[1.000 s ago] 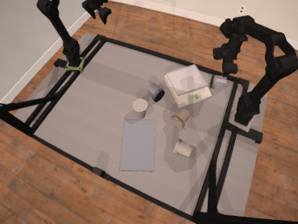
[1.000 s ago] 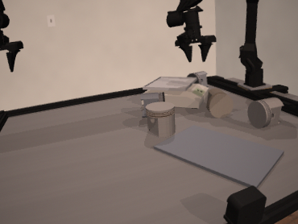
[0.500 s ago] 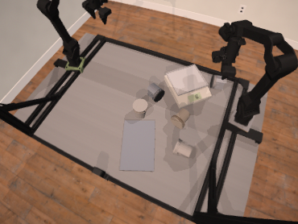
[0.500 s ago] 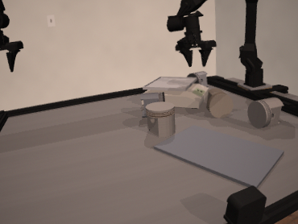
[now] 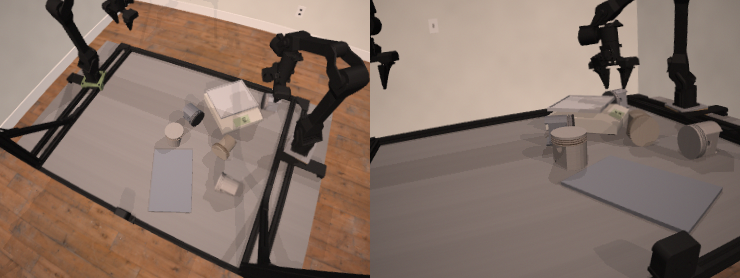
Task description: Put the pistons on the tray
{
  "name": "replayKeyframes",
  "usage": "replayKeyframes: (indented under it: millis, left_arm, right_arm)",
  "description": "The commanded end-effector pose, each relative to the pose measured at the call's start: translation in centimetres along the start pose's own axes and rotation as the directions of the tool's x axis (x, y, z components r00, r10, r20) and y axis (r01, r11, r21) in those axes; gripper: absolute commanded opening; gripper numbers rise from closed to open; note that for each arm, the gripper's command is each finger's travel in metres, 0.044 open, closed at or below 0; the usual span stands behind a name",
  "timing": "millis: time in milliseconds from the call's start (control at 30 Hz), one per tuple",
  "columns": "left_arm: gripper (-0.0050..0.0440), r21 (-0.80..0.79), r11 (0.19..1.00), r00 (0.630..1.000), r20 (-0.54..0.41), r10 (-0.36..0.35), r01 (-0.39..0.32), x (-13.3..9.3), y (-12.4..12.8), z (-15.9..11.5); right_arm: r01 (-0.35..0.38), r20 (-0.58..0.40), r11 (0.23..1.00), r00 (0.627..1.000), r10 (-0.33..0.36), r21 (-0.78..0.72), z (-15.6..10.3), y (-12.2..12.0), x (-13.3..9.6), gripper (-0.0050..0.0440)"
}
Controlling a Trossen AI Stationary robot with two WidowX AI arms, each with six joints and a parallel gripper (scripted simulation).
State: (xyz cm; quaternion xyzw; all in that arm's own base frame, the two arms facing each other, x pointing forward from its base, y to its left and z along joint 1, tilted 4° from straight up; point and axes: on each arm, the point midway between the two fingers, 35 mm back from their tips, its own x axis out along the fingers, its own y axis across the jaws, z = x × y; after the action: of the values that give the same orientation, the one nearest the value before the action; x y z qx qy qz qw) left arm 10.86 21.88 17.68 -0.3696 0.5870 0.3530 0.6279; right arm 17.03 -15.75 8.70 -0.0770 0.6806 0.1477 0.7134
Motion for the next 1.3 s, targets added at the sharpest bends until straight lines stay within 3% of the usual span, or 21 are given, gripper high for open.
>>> replayKeyframes:
  millis: [0,933,967,1267]
  left_arm:
    - [0.044,0.003,1.0,1.0,-0.002,-0.004,0.004,0.0,-0.1,0.0]
    - [0.044,0.003,1.0,1.0,-0.002,-0.004,0.004,0.0,-0.1,0.0]
    - [0.044,0.003,1.0,1.0,-0.002,-0.004,0.004,0.0,-0.1,0.0]
    - [0.044,0.003,1.0,1.0,-0.002,-0.004,0.004,0.0,-0.1,0.0]
  right_arm:
    - [-0.017,-0.003,1.0,1.0,0.017,0.003,-0.1,0.3,1.1,0.0378]
    - [-0.021,-0.002,1.0,1.0,0.021,0.006,-0.1,0.4,4.9,0.0378]
    - [-0.021,-0.002,1.0,1.0,0.021,0.006,-0.1,0.4,4.9,0.0158]
    - [-0.021,-0.002,1.0,1.0,0.021,0.006,-0.1,0.4,4.9,0.0158]
